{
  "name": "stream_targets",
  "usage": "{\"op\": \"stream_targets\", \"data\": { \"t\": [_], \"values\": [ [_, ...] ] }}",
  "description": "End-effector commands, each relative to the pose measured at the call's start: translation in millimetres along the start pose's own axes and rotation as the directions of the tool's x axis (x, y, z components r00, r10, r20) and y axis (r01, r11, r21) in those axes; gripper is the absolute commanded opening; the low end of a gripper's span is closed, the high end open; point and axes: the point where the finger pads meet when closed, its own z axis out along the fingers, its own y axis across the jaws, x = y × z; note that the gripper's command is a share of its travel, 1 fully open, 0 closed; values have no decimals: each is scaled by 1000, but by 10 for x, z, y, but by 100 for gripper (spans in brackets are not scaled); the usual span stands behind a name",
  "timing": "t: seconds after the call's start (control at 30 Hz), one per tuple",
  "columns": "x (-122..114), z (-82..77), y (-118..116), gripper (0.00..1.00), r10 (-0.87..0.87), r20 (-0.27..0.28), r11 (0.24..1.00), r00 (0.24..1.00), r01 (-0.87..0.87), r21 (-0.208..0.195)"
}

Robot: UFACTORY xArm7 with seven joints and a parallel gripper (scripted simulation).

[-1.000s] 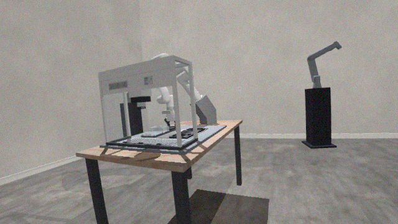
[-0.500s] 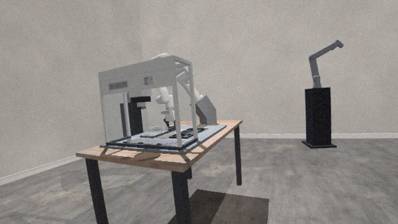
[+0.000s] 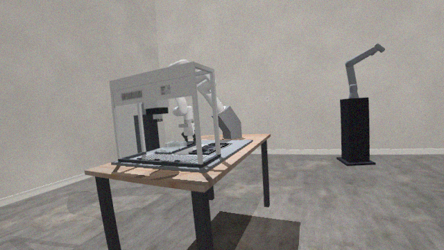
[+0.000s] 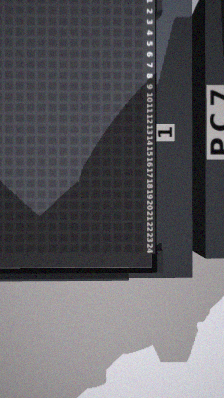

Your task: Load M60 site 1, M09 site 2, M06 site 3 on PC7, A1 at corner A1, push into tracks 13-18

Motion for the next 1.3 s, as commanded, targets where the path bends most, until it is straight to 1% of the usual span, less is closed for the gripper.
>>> {"op": "stream_targets", "data": {
  "t": [0.0, 1.27],
  "values": [
    [62, -3, 0, 82, 0, -1, 1000, 1000, 0, 0],
    [384, -3, 0, 82, 0, -1, 1000, 1000, 0, 0]
  ]
}}
